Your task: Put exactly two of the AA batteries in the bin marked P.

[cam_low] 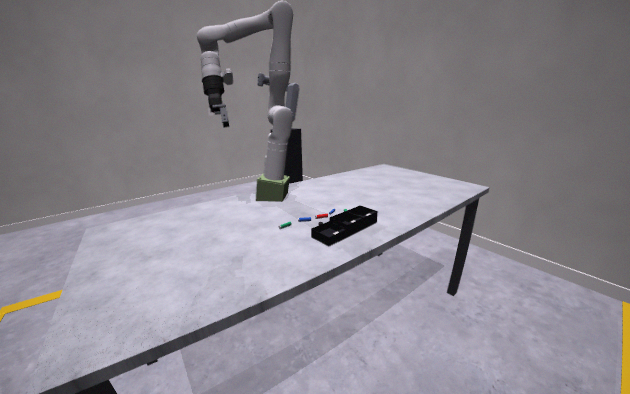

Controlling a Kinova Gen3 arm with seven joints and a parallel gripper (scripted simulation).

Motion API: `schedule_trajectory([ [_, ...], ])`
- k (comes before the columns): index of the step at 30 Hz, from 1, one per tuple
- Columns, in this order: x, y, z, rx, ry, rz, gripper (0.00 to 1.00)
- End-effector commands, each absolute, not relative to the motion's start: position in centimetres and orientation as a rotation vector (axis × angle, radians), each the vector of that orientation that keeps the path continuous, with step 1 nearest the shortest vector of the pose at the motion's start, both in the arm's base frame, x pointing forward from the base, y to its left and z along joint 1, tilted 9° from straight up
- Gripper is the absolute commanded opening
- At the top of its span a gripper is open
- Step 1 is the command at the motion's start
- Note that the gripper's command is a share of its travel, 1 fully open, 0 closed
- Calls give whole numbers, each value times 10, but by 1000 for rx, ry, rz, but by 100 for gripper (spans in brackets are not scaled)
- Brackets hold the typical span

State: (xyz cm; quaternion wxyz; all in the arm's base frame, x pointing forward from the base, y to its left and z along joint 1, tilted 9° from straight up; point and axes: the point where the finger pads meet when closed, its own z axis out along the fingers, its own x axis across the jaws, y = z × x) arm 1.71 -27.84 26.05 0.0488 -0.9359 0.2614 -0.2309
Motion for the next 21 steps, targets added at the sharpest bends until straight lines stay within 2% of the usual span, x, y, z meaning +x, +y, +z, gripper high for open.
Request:
schedule_trajectory([
  [1, 17, -279, 261, -2854, 797, -704, 100],
  [17, 17, -279, 261, -2854, 797, -704, 100],
  [18, 18, -278, 253, -2854, 797, -704, 31],
  [21, 21, -275, 228, -2854, 797, -704, 31],
])
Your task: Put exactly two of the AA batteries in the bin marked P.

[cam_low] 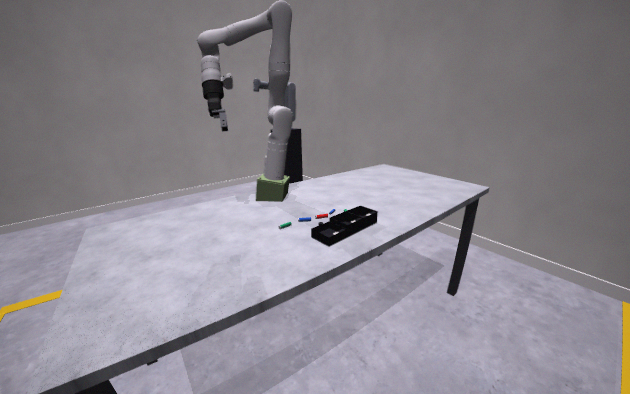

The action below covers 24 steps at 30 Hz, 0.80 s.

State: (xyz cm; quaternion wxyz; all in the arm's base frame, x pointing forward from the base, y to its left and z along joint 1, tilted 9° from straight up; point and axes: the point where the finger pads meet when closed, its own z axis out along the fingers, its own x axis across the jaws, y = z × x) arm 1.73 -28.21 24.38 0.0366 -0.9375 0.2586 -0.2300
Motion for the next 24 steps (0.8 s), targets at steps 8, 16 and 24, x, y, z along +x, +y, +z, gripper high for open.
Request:
schedule_trajectory([
  [8, 30, -269, 162, -2854, 797, -704, 31],
  [16, 36, -264, 113, -2854, 797, -704, 31],
  [24, 56, -265, 109, -2915, 614, -674, 31],
])
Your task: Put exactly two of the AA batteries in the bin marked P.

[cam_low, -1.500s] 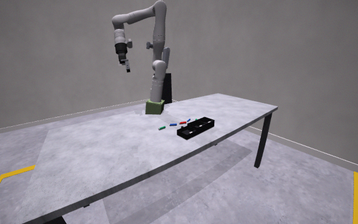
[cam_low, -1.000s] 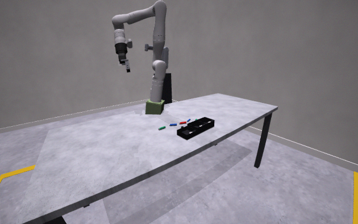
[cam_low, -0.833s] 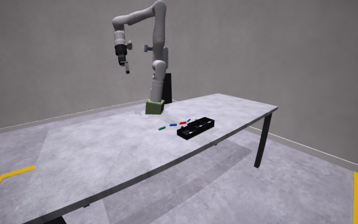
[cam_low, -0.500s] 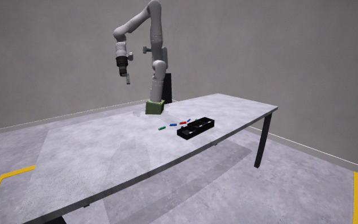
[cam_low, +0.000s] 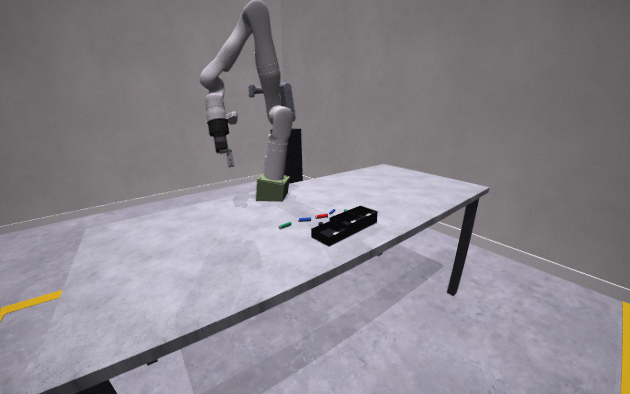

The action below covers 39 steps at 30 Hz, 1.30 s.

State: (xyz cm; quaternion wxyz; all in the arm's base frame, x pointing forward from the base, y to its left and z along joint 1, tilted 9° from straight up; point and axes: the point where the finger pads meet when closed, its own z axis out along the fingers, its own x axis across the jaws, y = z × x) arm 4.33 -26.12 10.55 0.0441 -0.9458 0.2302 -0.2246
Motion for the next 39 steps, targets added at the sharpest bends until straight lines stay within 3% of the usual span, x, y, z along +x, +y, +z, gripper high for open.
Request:
schedule_trajectory([
  [1, 64, -264, 109, -2928, 540, -661, 31],
  [39, 214, -209, 128, -2895, -830, -405, 31],
])
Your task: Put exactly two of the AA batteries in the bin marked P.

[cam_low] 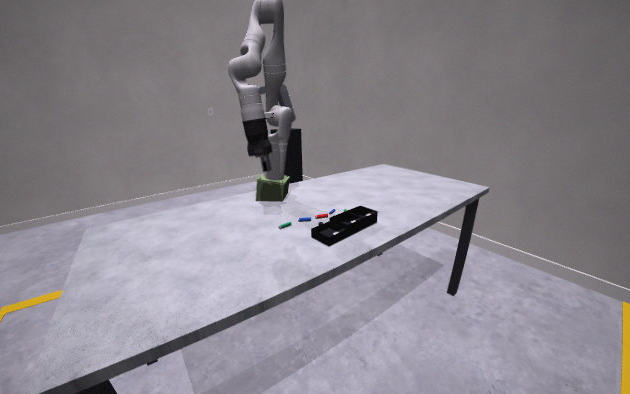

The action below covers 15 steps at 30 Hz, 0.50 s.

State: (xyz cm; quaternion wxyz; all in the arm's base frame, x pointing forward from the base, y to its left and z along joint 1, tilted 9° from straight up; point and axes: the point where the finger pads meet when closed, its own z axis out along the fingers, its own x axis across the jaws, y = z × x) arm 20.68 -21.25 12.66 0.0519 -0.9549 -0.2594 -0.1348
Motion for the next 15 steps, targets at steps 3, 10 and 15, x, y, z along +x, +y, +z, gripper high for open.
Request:
schedule_trajectory([
  [3, 228, -200, 130, -2861, -977, -381, 31],
  [10, 254, -179, 135, -2791, -1212, -345, 31],
  [15, 276, -159, 140, -2710, -1433, -314, 31],
])
